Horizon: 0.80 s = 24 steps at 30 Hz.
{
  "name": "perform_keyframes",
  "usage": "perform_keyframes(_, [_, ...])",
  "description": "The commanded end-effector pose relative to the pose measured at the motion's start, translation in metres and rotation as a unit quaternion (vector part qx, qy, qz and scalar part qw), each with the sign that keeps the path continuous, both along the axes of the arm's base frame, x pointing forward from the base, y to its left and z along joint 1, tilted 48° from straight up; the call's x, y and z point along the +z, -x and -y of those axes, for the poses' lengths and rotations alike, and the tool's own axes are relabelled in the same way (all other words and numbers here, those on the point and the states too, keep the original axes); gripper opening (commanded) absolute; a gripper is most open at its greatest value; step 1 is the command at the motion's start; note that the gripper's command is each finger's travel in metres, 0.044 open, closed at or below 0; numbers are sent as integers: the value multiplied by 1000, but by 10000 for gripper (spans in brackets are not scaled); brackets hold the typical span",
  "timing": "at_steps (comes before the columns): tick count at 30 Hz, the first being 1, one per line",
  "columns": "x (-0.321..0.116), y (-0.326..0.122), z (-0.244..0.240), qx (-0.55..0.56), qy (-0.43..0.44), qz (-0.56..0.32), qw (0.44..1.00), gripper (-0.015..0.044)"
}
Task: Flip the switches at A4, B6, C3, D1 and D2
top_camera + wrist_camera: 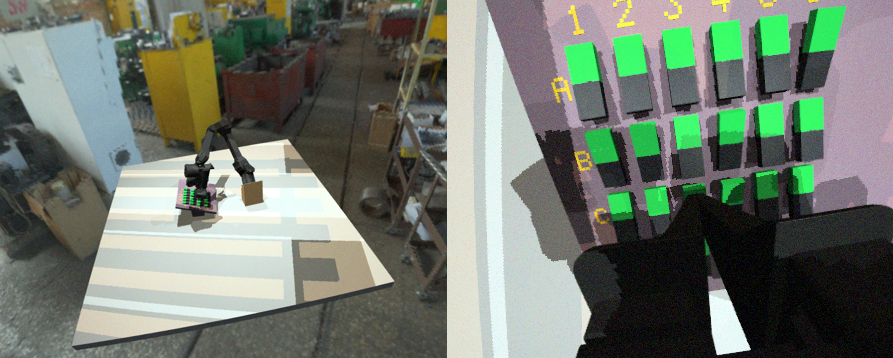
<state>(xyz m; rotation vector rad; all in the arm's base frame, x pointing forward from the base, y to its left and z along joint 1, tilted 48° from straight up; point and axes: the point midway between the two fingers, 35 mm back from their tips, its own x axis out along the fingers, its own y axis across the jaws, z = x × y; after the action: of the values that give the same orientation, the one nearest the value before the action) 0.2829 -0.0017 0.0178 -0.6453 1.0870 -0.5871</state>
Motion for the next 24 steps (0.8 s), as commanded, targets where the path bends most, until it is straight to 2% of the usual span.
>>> perform_keyframes(1, [0, 0, 1, 1, 2, 0, 1000, 0])
perform_keyframes(24, [-2, -2, 3, 1, 3, 0, 1000, 0])
